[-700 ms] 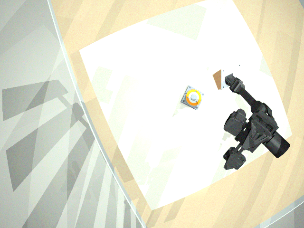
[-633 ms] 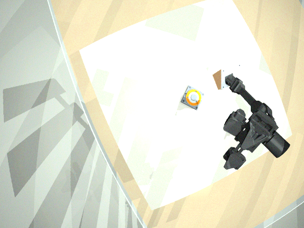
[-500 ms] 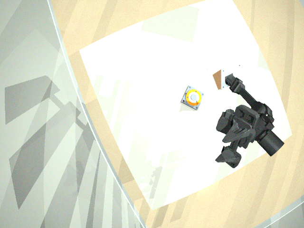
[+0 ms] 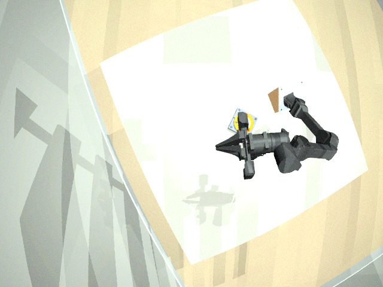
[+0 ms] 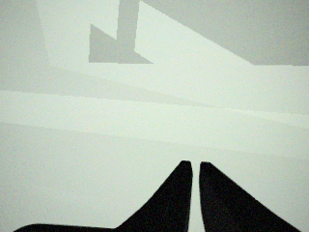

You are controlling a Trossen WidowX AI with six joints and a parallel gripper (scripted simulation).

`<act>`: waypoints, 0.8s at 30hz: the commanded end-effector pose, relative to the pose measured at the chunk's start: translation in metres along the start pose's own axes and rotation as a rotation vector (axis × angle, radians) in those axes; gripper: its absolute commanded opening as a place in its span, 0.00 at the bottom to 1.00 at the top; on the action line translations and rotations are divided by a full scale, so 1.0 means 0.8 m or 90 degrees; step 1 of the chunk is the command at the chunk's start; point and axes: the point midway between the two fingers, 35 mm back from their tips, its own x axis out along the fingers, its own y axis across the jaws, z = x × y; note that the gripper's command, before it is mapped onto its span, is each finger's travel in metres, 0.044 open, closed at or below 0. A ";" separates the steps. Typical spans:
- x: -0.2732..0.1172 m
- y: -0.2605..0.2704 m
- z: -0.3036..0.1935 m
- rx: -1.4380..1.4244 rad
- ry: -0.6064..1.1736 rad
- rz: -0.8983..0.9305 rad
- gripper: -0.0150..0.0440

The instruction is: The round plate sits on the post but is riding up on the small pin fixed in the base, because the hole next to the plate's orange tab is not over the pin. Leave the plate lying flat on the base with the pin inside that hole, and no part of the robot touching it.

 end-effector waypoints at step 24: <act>-0.127 0.246 0.387 1.080 -0.140 0.863 0.25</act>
